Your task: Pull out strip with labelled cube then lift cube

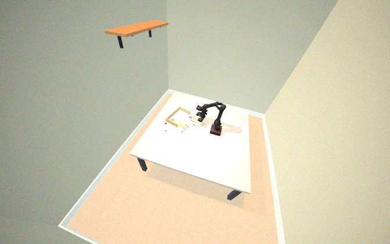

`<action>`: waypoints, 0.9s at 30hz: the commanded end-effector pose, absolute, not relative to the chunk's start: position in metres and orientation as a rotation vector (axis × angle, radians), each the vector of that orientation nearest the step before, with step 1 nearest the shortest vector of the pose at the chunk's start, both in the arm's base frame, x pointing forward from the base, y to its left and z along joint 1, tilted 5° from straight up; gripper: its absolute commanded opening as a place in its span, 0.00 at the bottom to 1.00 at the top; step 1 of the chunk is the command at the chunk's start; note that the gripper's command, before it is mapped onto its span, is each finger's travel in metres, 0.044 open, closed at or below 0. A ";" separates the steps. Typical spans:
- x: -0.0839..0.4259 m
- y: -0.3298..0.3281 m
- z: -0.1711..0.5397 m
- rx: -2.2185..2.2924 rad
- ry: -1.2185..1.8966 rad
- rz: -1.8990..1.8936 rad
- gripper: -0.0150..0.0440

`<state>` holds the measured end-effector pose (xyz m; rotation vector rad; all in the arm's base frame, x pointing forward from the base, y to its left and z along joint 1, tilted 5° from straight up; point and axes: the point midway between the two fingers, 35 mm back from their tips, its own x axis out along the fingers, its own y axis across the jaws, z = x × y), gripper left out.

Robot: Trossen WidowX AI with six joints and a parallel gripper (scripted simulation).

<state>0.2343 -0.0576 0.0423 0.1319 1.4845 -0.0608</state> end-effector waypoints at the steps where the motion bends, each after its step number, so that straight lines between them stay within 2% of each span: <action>1: 0.249 -0.061 0.046 0.122 1.484 -0.054 0.79; 6: 0.265 -0.064 0.049 0.122 1.483 -0.054 1.00; 27: 0.330 -0.079 0.062 0.121 1.477 -0.055 1.00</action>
